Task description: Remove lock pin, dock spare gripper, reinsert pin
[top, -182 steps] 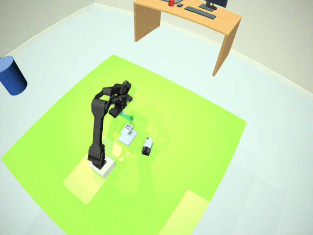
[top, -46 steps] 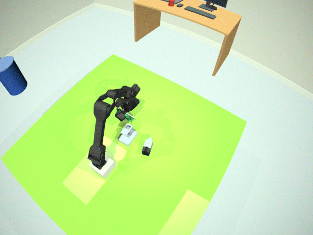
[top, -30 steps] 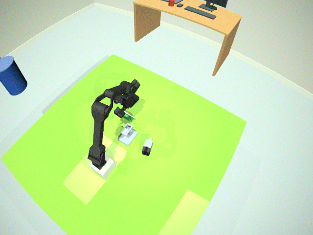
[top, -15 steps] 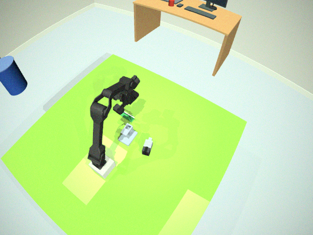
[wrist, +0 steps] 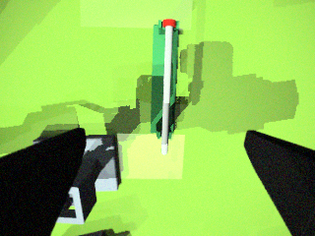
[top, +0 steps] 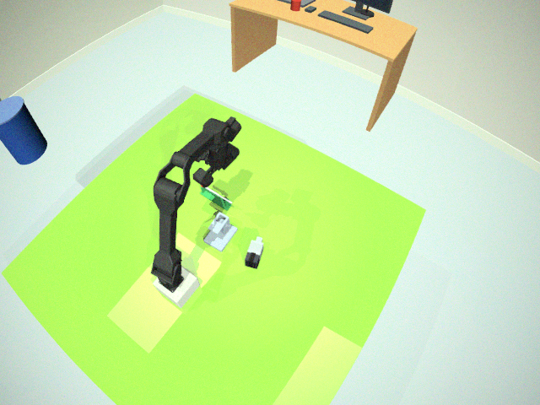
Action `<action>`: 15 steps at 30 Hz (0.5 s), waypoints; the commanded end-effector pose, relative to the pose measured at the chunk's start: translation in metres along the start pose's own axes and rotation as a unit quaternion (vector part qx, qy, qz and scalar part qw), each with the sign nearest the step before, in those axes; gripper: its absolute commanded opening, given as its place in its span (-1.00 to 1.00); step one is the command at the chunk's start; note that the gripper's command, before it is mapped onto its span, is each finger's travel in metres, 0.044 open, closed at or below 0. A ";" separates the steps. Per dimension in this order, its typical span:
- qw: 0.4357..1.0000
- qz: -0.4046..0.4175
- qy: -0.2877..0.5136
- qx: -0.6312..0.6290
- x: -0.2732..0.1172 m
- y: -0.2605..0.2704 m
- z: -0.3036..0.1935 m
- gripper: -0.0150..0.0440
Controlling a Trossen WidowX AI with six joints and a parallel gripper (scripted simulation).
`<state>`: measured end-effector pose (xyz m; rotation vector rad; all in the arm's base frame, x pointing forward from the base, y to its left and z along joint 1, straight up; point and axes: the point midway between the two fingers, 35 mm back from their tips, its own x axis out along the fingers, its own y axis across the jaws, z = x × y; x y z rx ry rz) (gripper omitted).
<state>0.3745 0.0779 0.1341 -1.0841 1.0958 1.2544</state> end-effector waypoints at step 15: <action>0.624 0.003 -0.152 0.767 -0.010 0.033 -0.126 1.00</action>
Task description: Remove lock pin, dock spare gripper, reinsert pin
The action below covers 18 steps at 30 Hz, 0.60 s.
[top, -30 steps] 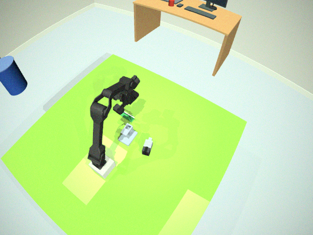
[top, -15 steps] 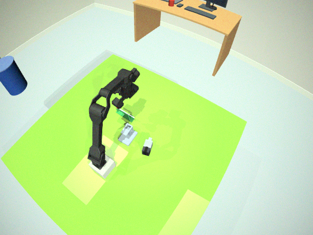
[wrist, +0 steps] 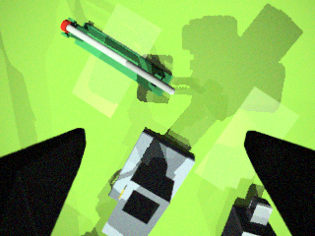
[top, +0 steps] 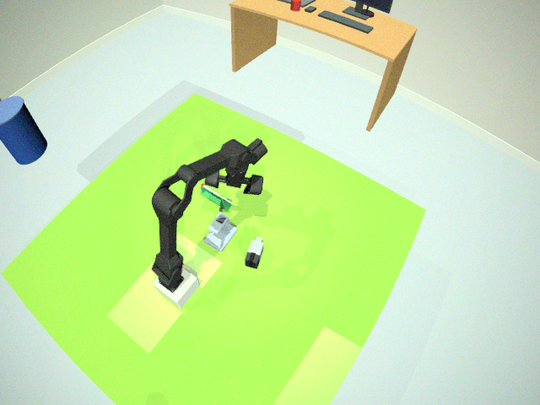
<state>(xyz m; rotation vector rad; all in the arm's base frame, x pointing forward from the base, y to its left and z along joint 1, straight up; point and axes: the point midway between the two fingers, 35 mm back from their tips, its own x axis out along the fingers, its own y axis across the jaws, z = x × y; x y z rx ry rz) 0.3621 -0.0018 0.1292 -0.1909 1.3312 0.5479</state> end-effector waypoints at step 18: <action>0.389 0.157 -0.153 0.895 -0.033 -0.075 -0.130 1.00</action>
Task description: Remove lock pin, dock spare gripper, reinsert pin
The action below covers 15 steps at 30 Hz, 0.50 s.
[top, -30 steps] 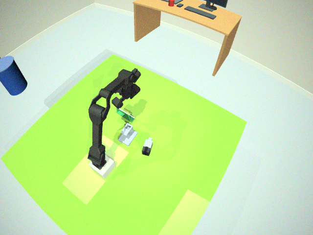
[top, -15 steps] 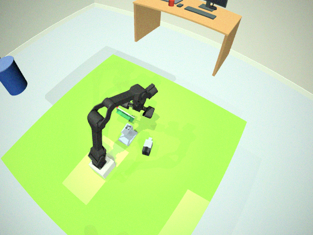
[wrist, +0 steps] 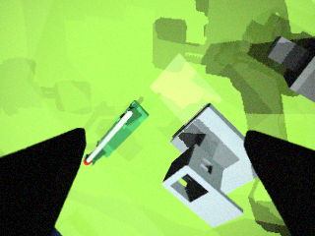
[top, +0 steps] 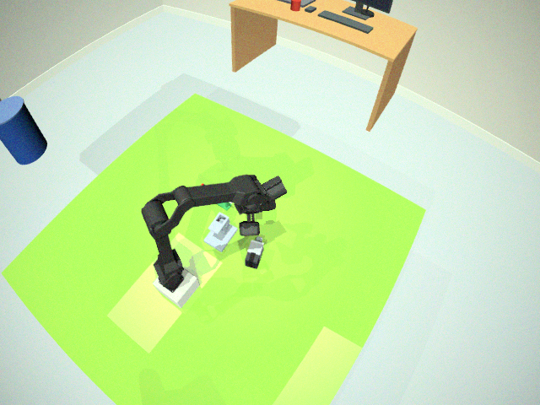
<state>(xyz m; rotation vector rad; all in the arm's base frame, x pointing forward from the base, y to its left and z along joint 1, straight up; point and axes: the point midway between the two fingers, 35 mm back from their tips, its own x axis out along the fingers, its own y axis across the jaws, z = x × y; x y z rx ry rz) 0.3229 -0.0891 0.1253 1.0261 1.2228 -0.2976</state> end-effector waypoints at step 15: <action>0.586 0.194 -0.001 0.787 -0.042 -0.107 0.011 1.00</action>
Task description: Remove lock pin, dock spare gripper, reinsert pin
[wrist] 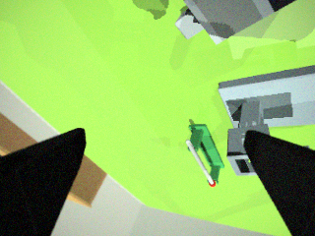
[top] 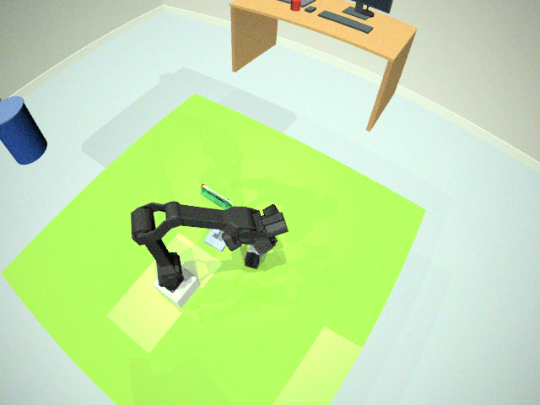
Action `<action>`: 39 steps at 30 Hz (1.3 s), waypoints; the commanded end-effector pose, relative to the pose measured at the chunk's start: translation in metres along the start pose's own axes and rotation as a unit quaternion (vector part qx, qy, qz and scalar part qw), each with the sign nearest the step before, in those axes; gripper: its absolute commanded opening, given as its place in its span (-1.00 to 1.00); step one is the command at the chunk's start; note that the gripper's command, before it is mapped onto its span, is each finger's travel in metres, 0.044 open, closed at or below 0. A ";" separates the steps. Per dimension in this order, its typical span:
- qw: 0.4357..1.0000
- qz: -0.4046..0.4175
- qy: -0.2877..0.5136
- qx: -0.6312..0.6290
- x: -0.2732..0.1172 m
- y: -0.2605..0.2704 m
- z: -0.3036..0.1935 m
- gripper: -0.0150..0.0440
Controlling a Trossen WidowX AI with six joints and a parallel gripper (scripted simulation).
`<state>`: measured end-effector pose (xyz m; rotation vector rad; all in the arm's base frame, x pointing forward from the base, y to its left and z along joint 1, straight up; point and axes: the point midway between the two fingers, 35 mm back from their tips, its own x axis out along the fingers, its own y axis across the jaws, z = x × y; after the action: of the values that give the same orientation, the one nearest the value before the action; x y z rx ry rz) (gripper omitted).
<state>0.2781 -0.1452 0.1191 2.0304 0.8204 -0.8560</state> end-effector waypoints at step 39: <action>0.923 0.073 0.035 0.377 0.046 -0.050 0.075 1.00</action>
<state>0.2451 -0.1720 0.0338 2.7518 0.3757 -1.1241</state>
